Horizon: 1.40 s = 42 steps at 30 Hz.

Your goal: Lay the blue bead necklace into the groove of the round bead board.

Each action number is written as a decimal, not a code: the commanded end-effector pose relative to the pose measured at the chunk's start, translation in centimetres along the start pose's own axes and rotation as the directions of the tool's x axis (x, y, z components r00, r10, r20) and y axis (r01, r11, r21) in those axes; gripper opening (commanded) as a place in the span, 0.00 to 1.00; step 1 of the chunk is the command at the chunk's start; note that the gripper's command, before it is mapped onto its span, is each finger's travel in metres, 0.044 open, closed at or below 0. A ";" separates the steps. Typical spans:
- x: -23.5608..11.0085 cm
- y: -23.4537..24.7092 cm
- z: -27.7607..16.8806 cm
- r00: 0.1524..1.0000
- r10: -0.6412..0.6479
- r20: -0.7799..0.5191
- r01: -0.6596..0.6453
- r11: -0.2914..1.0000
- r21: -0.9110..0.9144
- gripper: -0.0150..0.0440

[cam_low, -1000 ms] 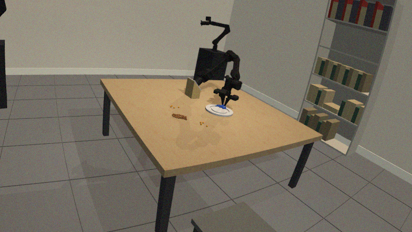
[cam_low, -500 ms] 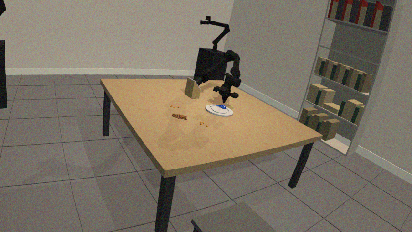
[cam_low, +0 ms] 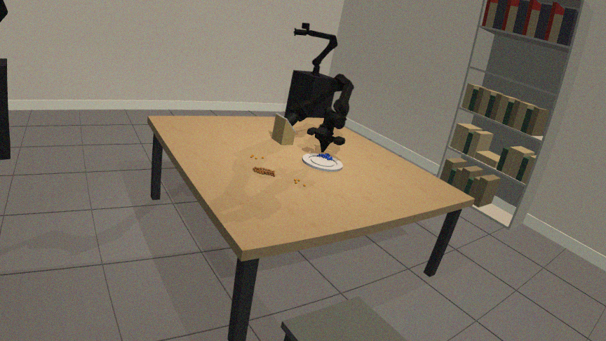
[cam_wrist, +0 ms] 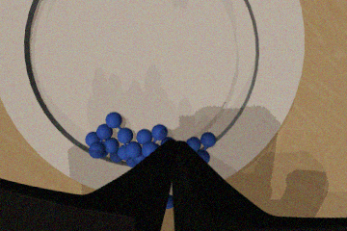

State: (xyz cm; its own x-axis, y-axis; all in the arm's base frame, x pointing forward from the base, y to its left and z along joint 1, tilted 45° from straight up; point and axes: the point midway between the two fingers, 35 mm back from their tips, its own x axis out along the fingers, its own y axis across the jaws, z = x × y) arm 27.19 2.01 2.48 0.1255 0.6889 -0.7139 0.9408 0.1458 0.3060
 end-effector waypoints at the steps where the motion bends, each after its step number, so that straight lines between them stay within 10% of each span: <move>1: -0.1 -0.3 1.2 1.000 0.004 0.004 -0.004 1.000 -0.004 0.25; 21: 2.2 -0.3 1.2 1.000 0.004 0.003 -0.004 1.000 -0.004 0.25; 37: 1.0 -0.2 1.3 1.000 0.004 0.006 -0.004 1.000 -0.007 0.97; 42: -0.1 -0.3 1.2 1.000 0.004 0.004 -0.004 1.000 -0.004 1.00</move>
State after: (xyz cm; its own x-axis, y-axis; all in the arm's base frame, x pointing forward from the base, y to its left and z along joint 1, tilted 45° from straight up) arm 27.13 1.59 1.06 0.1229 0.6905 -0.7128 0.9417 0.1456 0.3034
